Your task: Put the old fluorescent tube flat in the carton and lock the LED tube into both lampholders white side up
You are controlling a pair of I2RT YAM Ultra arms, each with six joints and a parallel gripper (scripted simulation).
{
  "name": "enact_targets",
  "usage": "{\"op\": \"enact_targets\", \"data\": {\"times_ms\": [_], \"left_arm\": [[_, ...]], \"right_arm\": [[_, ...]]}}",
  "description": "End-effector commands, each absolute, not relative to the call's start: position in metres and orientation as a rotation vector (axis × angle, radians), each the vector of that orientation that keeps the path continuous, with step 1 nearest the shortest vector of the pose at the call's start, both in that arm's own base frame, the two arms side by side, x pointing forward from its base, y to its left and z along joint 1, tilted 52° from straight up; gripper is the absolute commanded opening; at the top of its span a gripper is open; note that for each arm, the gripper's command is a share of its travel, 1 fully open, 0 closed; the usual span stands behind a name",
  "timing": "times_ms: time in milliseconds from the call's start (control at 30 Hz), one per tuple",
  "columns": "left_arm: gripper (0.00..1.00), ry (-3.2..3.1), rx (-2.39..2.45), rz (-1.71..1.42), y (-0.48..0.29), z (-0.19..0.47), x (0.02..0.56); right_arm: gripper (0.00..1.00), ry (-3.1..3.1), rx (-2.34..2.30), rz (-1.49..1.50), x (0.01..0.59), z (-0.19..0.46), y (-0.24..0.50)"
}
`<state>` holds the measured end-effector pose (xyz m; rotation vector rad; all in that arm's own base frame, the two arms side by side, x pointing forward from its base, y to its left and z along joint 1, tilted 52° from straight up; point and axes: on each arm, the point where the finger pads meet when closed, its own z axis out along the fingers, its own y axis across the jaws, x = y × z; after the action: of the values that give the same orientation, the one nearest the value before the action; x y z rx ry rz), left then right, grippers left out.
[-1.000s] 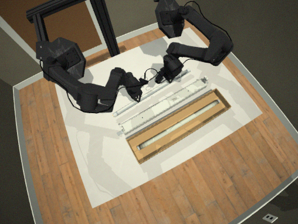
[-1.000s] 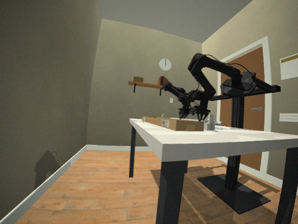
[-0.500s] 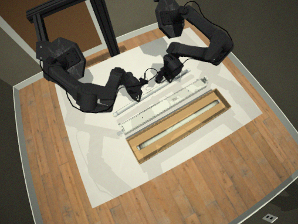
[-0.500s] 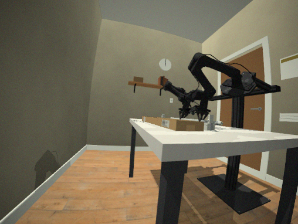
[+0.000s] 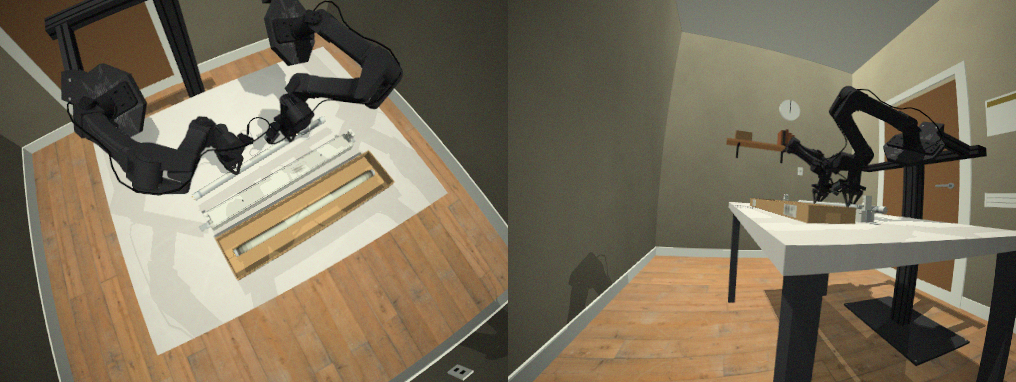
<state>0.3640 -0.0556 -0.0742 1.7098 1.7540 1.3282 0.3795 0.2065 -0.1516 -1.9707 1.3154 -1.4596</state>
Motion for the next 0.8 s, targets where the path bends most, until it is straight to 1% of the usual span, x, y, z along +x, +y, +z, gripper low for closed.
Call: {"op": "enact_targets", "data": {"times_ms": [0, 333, 500, 600, 767], "left_arm": [[0.11, 1.752, 1.745, 1.262, -0.069, -0.075, 0.365], [0.11, 1.856, 1.777, 1.213, -0.060, -0.076, 0.365], [0.11, 1.820, 1.753, 1.217, -0.070, -0.069, 0.371], [0.11, 1.839, 1.819, 1.213, -0.062, -0.085, 0.354], [0.11, 1.820, 1.763, 1.211, -0.070, -0.070, 0.368]], "right_arm": [[0.11, 1.314, -1.993, -1.410, 0.377, -0.148, 0.225], [0.11, 1.396, -2.055, -1.375, 0.375, -0.149, 0.223], [0.11, 1.388, -2.035, -1.377, 0.379, -0.149, 0.226], [0.11, 1.388, -2.055, -1.380, 0.375, -0.158, 0.222], [0.11, 1.406, -2.028, -1.375, 0.383, -0.148, 0.222]]}}
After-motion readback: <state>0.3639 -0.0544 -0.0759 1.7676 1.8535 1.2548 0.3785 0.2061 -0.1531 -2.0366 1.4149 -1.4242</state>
